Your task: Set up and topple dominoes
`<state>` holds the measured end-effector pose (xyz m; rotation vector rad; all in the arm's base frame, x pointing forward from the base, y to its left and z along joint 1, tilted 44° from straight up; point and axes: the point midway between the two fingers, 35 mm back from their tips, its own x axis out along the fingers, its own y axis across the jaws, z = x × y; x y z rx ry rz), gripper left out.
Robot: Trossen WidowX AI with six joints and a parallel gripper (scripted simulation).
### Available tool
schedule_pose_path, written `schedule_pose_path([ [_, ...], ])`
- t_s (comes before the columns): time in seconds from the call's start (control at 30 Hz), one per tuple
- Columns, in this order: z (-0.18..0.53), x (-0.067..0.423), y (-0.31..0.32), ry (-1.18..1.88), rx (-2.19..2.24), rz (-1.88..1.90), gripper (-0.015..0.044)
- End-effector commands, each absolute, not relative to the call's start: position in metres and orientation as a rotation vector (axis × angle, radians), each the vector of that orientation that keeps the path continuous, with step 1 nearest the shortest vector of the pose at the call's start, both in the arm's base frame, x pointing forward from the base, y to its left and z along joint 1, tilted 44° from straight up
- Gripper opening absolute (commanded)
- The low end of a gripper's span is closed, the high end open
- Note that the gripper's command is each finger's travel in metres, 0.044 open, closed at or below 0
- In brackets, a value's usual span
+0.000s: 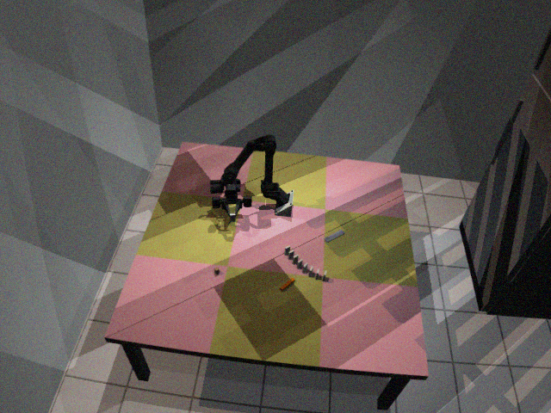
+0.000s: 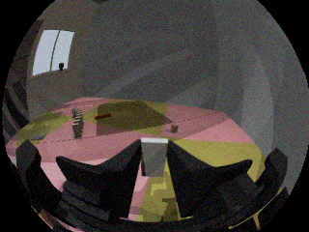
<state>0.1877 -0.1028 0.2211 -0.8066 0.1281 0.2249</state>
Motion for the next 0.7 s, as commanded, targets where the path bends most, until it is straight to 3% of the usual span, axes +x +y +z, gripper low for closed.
schedule_pose_path([
  [0.0, 0.215, 0.19, -0.11, 0.127, -0.803, 0.227, 0.0107],
  [0.67, 0.17, 0.198, -0.15, 0.131, -0.798, 0.226, 0.0107],
])
